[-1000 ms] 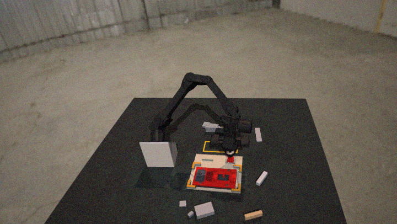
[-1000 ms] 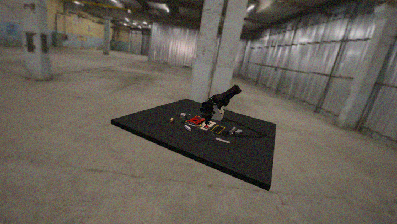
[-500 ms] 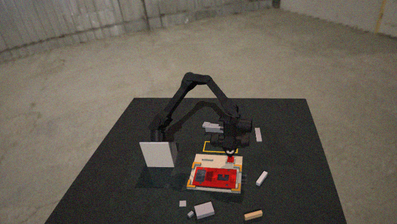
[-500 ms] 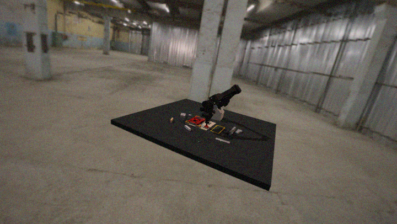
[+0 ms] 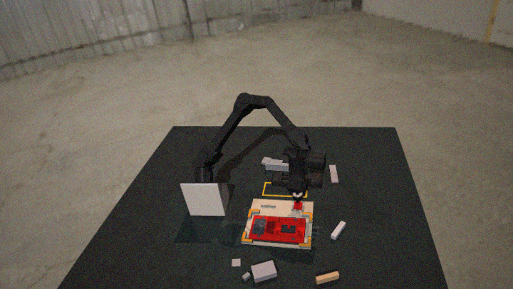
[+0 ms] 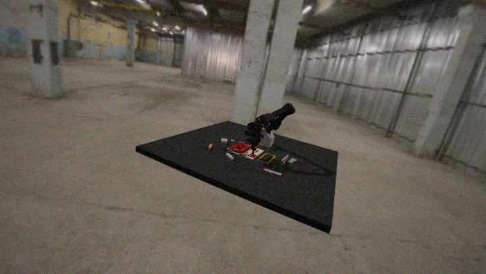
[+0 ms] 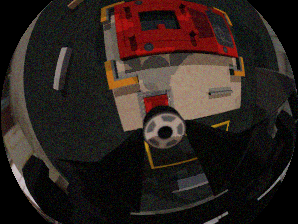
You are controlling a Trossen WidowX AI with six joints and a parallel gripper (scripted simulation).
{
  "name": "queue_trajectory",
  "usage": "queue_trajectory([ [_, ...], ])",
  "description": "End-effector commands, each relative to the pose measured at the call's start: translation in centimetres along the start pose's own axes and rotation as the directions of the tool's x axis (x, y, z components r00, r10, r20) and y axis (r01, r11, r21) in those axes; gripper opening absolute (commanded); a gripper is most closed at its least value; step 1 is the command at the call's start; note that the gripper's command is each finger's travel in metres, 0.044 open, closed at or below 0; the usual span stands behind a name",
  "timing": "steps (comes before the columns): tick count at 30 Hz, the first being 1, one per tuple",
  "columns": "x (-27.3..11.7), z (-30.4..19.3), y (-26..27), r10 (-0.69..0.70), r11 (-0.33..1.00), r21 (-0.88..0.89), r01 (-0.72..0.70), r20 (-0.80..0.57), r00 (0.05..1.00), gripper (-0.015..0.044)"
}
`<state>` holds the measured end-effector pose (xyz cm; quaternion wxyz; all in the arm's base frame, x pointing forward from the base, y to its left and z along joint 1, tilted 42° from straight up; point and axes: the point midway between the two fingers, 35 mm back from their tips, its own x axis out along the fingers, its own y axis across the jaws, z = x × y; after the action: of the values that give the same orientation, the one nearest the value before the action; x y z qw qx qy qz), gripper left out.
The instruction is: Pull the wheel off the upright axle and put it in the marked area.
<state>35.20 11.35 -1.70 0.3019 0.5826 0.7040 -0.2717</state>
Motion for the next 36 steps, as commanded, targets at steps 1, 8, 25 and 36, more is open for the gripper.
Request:
queue_trajectory([
  [1,-0.2,0.0,0.0,0.001,1.0,-0.005,-0.001,0.003,1.0,0.0],
  [8,-0.4,0.0,0.0,0.001,1.0,-0.004,-0.001,0.003,1.0,0.0],
  [25,-1.8,0.0,0.0,0.003,1.0,-0.004,-0.003,0.003,1.0,0.0],
  [36,-3.8,-0.9,-0.8,-0.001,1.0,0.006,0.001,0.001,1.0,0.0],
])
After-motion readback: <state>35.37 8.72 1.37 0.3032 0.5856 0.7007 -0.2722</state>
